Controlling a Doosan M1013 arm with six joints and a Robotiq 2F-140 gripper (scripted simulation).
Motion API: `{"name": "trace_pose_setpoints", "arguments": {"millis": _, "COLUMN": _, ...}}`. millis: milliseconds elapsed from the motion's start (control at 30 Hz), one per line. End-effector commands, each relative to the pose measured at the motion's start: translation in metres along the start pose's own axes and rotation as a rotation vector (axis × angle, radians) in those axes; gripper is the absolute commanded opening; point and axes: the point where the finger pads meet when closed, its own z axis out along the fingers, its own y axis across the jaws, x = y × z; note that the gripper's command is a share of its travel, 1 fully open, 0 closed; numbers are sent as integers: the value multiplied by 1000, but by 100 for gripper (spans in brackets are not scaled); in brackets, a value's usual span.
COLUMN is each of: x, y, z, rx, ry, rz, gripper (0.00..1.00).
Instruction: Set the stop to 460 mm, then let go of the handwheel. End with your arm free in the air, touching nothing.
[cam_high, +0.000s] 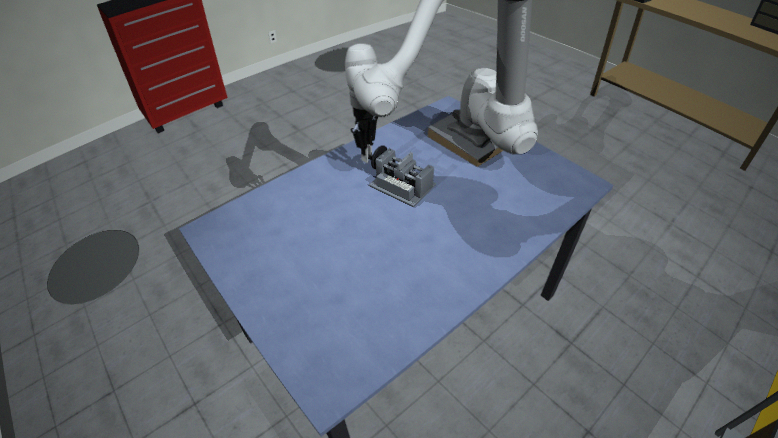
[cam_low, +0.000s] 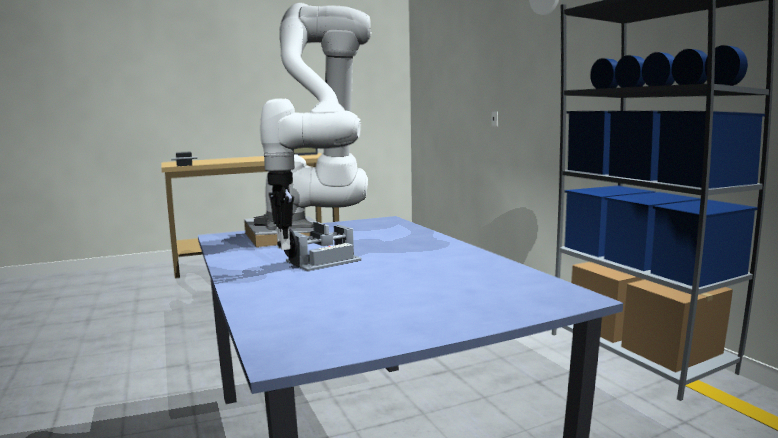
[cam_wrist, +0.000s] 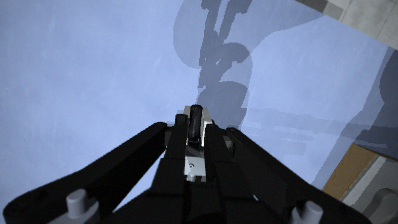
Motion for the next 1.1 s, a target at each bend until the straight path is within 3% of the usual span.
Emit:
{"name": "trace_pose_setpoints", "arguments": {"millis": 0, "x": 0, "y": 3, "z": -5, "rx": -1, "ry": 0, "rz": -1, "gripper": 4}}
{"name": "trace_pose_setpoints", "arguments": {"millis": 633, "x": 0, "y": 24, "z": -22, "rx": -1, "ry": 0, "rz": -1, "gripper": 4}}
{"name": "trace_pose_setpoints", "arguments": {"millis": 1067, "x": 0, "y": 46, "z": -20, "rx": -1, "ry": 0, "rz": -1, "gripper": 4}}
